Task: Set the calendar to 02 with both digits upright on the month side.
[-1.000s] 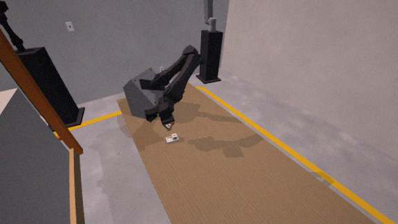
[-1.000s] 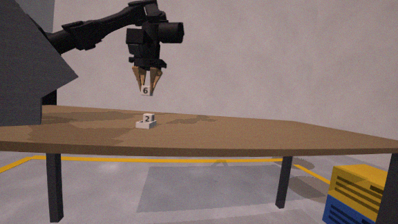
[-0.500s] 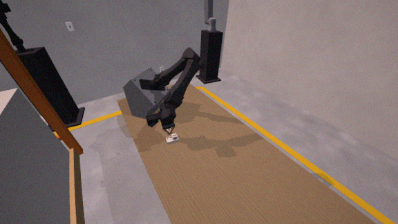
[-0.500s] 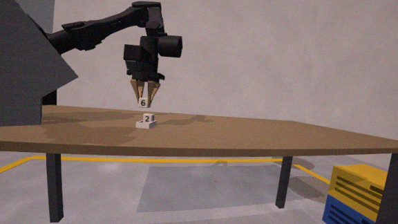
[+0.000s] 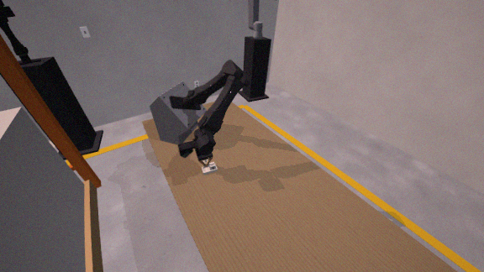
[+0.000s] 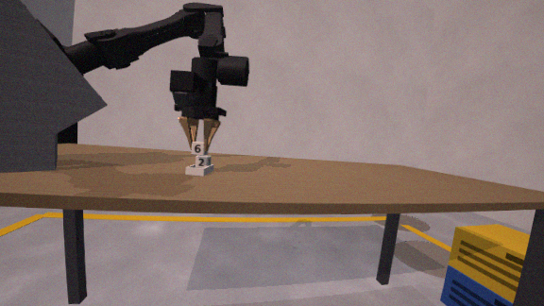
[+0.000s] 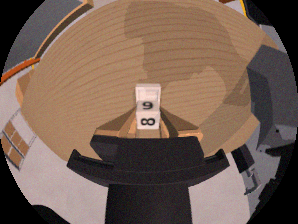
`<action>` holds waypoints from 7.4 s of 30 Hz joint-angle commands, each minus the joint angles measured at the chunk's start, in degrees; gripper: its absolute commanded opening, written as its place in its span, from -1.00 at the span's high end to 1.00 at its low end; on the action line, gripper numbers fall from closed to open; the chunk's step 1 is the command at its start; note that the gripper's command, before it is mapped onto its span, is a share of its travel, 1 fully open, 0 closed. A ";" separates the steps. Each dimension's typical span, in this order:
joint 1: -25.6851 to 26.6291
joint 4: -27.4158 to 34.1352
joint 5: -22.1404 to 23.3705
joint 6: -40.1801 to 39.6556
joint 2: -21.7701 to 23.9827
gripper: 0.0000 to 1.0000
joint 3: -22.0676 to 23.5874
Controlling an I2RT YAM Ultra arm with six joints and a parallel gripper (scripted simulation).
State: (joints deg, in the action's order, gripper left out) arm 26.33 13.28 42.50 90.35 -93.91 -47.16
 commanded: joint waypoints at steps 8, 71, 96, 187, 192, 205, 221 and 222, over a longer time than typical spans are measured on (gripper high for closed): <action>0.19 -0.24 -0.53 0.27 0.20 0.49 -0.01; 0.53 -0.47 -0.36 0.04 0.00 0.49 0.29; 0.72 -0.41 -0.26 -0.03 -0.27 0.49 0.10; 0.70 -0.37 -0.28 0.04 -0.62 0.49 -0.30; 0.42 -0.95 -0.41 0.36 -0.93 0.49 -0.25; -0.76 -3.43 -1.01 1.73 -2.31 0.49 -0.06; -1.98 -5.99 -1.65 3.12 -3.85 0.49 0.04; -2.01 -6.05 -1.66 3.16 -3.89 0.49 0.04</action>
State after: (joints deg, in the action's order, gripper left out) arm 24.10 7.38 41.34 93.32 -98.00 -47.24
